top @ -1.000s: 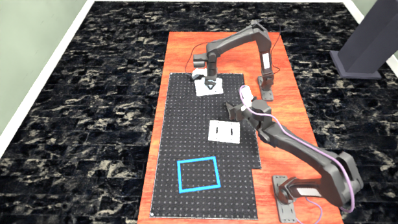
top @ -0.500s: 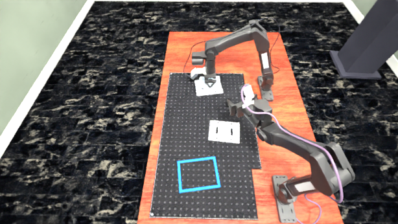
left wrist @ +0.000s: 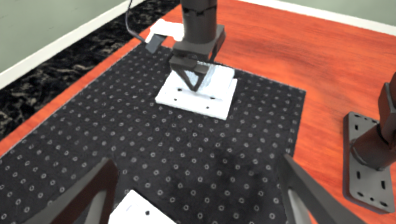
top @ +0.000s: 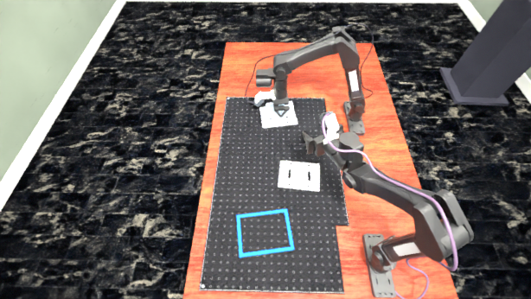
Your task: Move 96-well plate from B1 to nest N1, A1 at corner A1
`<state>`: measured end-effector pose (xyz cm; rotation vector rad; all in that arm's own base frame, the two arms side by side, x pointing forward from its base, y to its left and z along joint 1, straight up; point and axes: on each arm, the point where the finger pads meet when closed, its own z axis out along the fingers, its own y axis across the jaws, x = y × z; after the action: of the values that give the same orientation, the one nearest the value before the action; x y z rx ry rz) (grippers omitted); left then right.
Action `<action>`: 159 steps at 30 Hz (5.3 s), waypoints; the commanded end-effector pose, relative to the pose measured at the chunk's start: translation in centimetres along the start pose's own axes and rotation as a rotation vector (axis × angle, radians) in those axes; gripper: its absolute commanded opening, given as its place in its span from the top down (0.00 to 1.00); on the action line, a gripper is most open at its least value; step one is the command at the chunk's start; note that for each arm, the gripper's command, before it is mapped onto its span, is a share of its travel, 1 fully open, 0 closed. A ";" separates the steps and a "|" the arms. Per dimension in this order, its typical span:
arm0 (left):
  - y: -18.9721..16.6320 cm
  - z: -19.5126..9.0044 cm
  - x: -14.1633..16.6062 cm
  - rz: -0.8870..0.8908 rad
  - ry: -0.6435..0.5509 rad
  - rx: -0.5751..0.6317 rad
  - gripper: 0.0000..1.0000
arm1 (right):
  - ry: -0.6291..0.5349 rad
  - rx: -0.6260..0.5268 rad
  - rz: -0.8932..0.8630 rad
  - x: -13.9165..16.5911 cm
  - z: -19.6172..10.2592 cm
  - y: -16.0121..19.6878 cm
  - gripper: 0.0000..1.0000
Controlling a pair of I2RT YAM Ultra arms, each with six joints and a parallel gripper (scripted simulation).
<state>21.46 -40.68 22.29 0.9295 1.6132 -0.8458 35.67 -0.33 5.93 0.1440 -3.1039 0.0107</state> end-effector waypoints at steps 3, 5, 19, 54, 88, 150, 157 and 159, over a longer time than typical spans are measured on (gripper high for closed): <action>-0.2 0.0 -0.8 0.000 -0.023 0.000 0.00 | -0.043 0.000 -0.071 -1.3 -2.1 0.0 0.19; -0.2 0.0 -0.8 0.000 -0.023 0.000 0.00 | -0.093 0.003 -0.088 -2.4 -1.9 0.0 0.19; -0.2 0.0 -0.8 0.000 -0.023 0.000 0.00 | -0.108 0.004 -0.117 -2.4 -1.2 0.3 0.19; -0.2 0.0 -0.8 0.000 -0.023 0.000 0.00 | -0.081 0.000 -0.063 -1.7 3.0 0.2 0.19; -0.2 0.0 -0.8 0.000 -0.023 0.000 0.00 | -0.110 0.007 -0.067 -2.0 0.5 0.3 0.00; -0.2 0.0 -0.8 0.000 -0.023 0.000 0.00 | -0.943 0.020 0.095 0.2 -10.5 0.5 0.00; -0.2 0.0 -0.8 0.000 -0.023 0.000 0.00 | -0.925 0.018 0.095 1.0 -9.6 0.6 0.00; -0.2 0.0 -0.8 0.000 -0.023 0.000 0.00 | -0.936 0.020 0.093 0.8 -10.1 0.6 0.00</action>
<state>21.47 -40.68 22.30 0.9292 1.6129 -0.8458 34.30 0.14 14.00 -0.0051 -3.9634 -0.0463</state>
